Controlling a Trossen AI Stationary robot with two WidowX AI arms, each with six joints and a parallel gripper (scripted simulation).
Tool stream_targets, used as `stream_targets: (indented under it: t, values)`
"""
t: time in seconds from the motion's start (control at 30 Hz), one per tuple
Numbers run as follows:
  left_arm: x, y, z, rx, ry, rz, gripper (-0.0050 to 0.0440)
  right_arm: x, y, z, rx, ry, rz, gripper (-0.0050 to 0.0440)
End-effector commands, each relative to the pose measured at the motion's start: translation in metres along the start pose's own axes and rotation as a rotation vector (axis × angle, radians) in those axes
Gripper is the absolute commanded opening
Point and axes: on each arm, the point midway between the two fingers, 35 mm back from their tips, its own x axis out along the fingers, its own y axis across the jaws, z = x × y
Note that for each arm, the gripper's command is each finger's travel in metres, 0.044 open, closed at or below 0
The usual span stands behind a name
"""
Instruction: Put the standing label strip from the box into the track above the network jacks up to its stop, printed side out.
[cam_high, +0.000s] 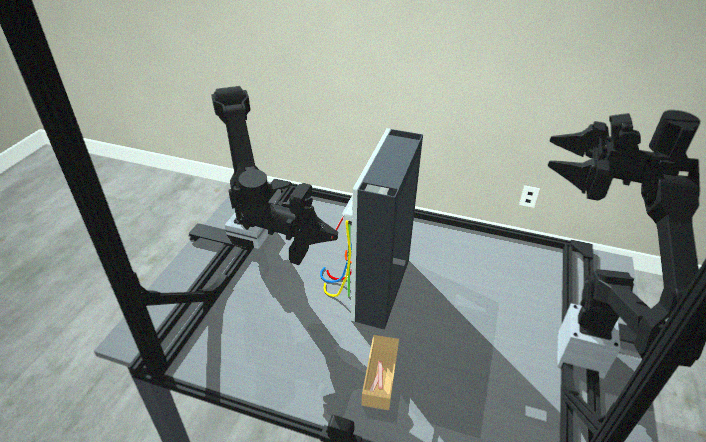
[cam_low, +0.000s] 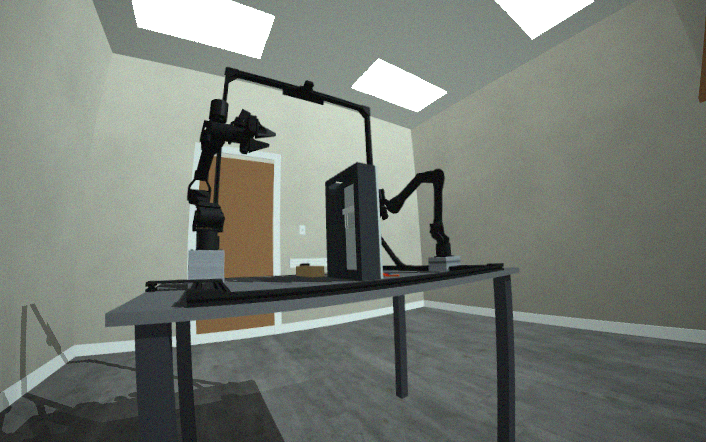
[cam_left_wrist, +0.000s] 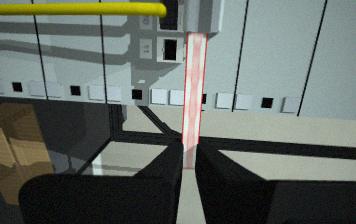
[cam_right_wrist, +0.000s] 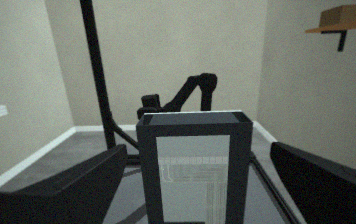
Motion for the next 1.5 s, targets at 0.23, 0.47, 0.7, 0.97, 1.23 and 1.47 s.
stream_targets:
  t: [0.23, 0.47, 0.7, 0.97, 1.23, 1.47]
  values:
    - [0.0, -0.007, -0.001, -0.009, -0.001, -0.008, -0.005, 0.0, 0.002, 0.003, -0.012, -0.001, 0.003, 0.044]
    - [0.0, -0.008, -0.001, -0.009, -0.001, -0.008, -0.005, 0.0, 0.002, 0.003, -0.012, -0.001, 0.003, 0.044]
    - [0.0, -0.007, -0.002, -0.008, 0.001, -0.006, -0.005, 0.0, 0.001, 0.003, -0.006, -0.001, 0.0, 0.044]
    - [0.0, -0.008, -0.012, -0.01, 0.001, -0.007, -0.005, 0.0, 0.001, 0.003, -0.006, -0.001, 0.0, 0.044]
    - [-0.001, -0.008, -0.009, -0.009, 0.002, -0.008, -0.005, 0.0, 0.001, 0.003, -0.006, -0.001, 0.0, 0.044]
    - [-0.001, -0.008, -0.009, -0.009, 0.002, -0.008, -0.005, 0.0, 0.001, 0.003, -0.006, -0.001, 0.0, 0.044]
